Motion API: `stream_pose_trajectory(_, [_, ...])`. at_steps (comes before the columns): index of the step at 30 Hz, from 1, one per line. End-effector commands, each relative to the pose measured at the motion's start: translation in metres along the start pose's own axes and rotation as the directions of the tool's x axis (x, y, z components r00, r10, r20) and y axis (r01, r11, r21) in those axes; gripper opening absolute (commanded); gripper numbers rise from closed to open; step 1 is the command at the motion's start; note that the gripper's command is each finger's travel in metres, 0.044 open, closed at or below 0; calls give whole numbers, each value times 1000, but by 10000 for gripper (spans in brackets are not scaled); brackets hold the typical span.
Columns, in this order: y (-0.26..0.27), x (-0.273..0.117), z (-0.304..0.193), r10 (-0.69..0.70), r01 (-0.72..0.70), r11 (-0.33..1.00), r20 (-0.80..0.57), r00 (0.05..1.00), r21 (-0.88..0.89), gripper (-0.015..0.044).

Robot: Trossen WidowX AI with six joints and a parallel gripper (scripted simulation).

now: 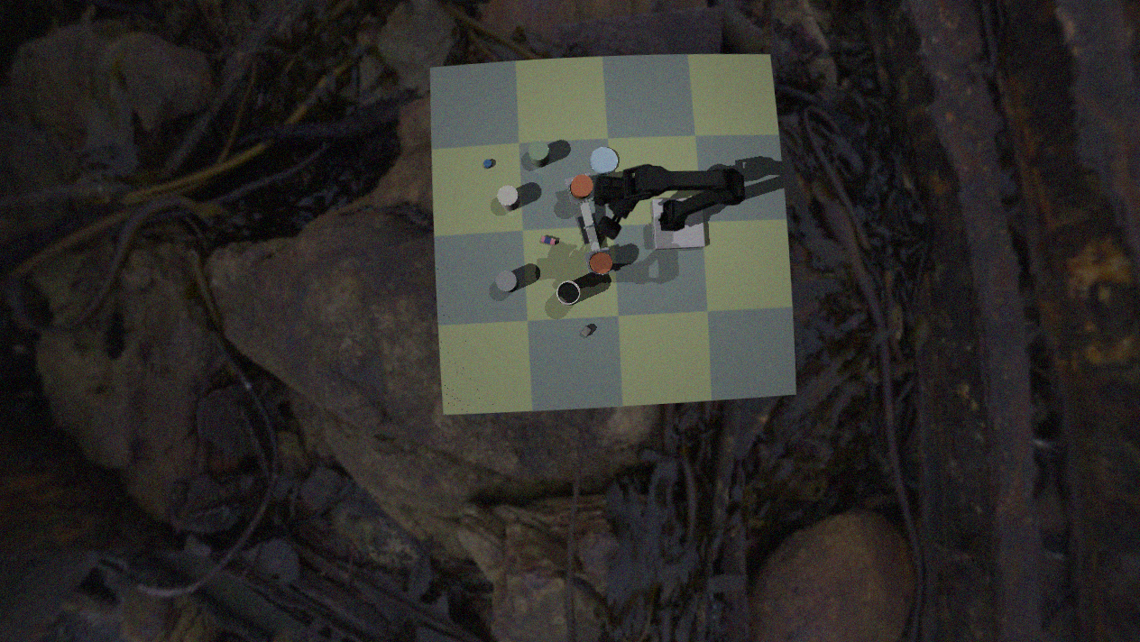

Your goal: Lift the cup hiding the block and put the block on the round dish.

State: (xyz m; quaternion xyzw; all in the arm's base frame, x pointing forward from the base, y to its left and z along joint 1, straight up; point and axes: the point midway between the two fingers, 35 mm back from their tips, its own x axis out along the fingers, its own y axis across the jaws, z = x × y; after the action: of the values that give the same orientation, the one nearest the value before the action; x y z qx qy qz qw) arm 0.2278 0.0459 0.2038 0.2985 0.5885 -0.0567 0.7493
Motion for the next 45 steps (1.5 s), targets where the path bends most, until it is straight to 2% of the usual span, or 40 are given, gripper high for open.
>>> stream_pose_trajectory(1, [13,15,-3,-54,59,992,-47,997,107,440])
stream_pose_trajectory(12, [44,51,-18,-193,223,895,-117,974,385,440])
stream_pose_trajectory(25, [75,91,-43,-349,332,660,-117,930,673,440])
stream_pose_trajectory(45, [69,114,-47,-356,334,647,-116,927,685,440])
